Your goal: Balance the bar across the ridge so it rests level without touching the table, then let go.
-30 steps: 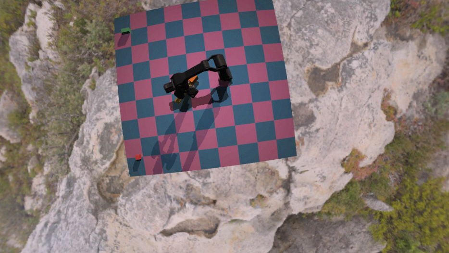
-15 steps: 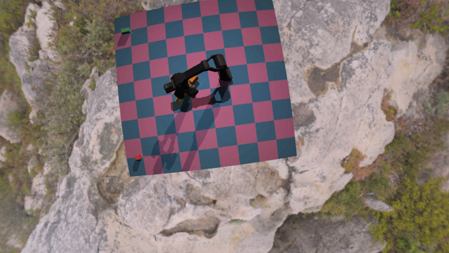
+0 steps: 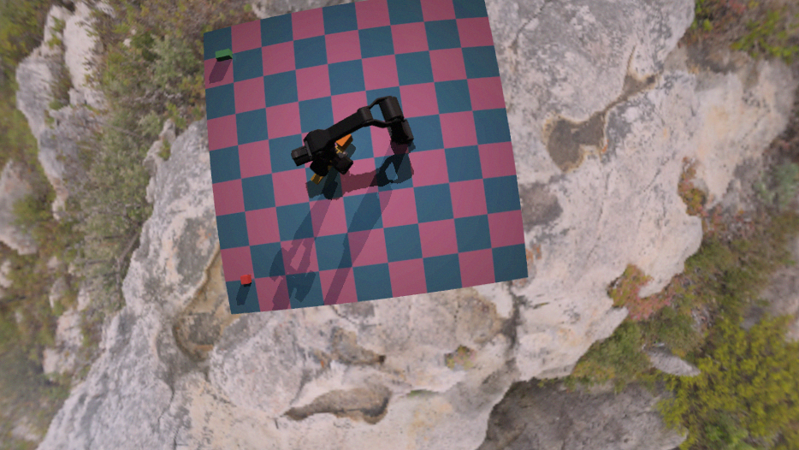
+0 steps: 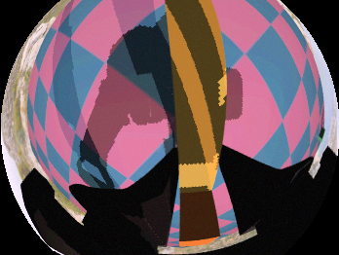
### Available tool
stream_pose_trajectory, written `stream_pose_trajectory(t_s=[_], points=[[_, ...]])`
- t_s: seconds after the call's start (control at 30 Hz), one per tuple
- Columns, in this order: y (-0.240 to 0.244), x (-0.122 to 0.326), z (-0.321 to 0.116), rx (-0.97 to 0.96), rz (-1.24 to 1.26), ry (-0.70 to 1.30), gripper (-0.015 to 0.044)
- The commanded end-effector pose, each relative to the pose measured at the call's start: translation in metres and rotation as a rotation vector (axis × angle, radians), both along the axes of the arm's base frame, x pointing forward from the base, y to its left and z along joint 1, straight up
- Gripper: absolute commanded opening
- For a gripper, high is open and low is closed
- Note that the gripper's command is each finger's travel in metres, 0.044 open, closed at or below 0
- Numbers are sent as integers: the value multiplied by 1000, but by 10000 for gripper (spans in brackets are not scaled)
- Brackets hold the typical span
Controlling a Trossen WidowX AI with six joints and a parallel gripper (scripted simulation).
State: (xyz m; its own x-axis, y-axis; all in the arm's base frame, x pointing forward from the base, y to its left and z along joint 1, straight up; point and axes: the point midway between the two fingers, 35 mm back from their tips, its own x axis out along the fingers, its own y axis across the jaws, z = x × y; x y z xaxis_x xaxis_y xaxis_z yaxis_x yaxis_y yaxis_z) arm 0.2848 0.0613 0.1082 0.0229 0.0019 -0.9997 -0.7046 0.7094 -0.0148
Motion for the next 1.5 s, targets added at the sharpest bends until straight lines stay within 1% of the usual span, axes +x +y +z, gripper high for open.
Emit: stream_pose_trajectory(t_s=[0.0, 1.47], points=[[0, 0, -1, 3, -2, -1, 0], [0, 0, -4, 3, -2, -1, 0]])
